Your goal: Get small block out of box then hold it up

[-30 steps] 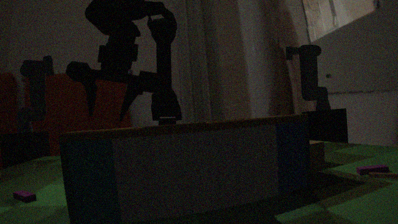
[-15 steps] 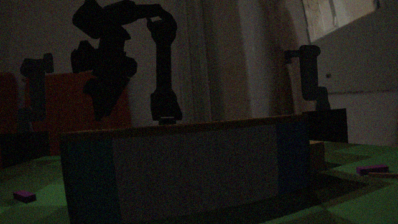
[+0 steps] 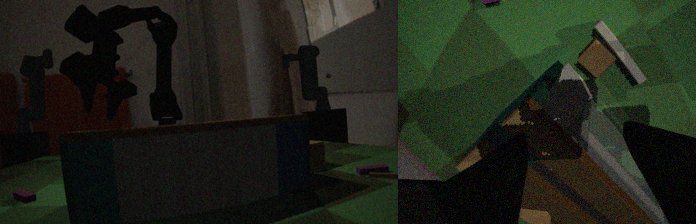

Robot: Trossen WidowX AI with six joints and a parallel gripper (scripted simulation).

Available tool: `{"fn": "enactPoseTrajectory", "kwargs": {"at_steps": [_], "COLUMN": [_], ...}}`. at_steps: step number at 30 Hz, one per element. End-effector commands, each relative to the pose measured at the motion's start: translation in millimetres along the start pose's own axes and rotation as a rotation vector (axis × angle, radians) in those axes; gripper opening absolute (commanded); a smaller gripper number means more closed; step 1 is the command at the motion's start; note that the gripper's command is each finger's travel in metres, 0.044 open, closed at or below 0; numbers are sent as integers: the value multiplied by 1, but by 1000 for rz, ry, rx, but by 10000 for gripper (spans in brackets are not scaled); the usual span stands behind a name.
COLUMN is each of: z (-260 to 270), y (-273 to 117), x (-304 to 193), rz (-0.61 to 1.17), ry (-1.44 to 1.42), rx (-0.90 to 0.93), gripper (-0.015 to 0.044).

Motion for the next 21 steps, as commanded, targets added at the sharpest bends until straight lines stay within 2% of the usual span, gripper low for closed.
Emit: {"fn": "enactPoseTrajectory", "kwargs": {"at_steps": [1, 17, 19, 21], "z": [-4, -4, -5, -10], "y": [-8, -8, 5, 40], "x": [11, 11, 13, 19], "rz": [123, 125, 126, 126], "ry": [907, 928, 928, 928], "rx": [18, 17, 17, 17], "gripper": [285, 285, 285, 285]}}
Point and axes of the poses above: the point midway between the two fingers, 35 mm back from their tips, its own y axis out along the fingers, its own z axis across the jaws, x = y × z, the point moved 2 cm from there along -y, back along the fingers, and after that the axes turned 4 degrees about -y, right-handed, at the moved point
